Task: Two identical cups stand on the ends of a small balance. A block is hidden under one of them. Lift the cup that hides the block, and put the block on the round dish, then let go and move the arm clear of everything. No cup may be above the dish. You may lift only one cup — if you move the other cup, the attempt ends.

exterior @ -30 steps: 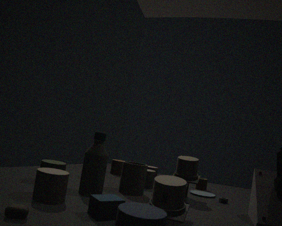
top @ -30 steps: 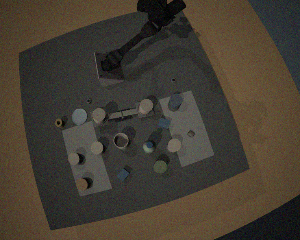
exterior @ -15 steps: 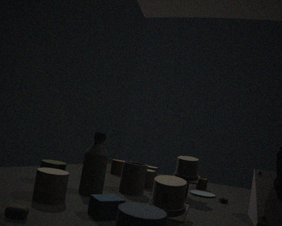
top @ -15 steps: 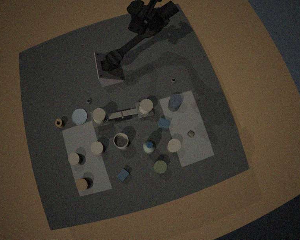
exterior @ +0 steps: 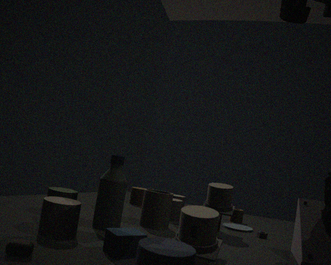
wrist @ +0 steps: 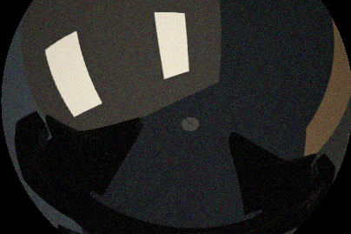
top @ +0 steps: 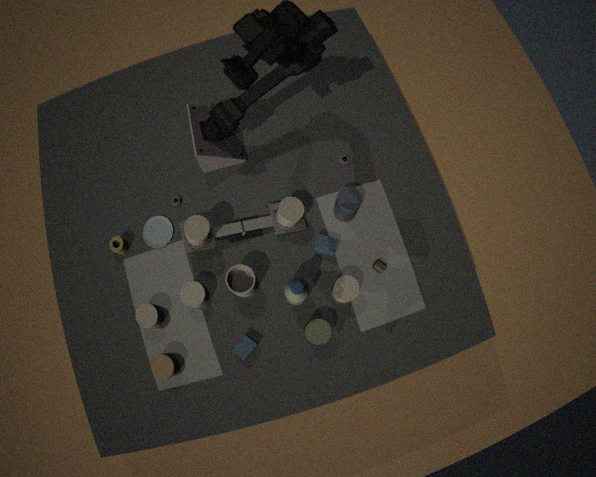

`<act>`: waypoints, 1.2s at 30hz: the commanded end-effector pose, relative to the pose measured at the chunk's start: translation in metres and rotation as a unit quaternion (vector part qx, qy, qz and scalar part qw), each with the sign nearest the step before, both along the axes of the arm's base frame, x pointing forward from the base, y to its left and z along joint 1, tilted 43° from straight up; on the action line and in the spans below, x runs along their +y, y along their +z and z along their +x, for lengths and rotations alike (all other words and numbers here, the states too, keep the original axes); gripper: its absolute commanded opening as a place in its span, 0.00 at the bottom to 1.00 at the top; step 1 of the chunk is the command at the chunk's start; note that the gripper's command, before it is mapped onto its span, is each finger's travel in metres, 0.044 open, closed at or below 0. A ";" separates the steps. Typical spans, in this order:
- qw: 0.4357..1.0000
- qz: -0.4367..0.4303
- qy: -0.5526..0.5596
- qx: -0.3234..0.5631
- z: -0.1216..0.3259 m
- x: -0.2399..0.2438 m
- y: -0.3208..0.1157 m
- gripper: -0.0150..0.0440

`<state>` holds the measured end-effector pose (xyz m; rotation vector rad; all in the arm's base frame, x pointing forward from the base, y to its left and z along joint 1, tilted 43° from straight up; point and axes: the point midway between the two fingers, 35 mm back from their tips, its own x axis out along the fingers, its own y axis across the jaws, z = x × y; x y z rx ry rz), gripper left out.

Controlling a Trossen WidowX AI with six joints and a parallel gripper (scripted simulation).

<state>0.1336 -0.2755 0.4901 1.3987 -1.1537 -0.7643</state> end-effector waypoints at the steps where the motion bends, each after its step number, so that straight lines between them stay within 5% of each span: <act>1: 0.998 0.013 0.010 0.059 0.007 -0.006 -0.019 1.00; 18: 0.940 0.055 0.098 0.322 0.034 -0.017 -0.109 1.00; 36: 0.802 0.061 0.262 0.534 0.047 0.001 -0.210 1.00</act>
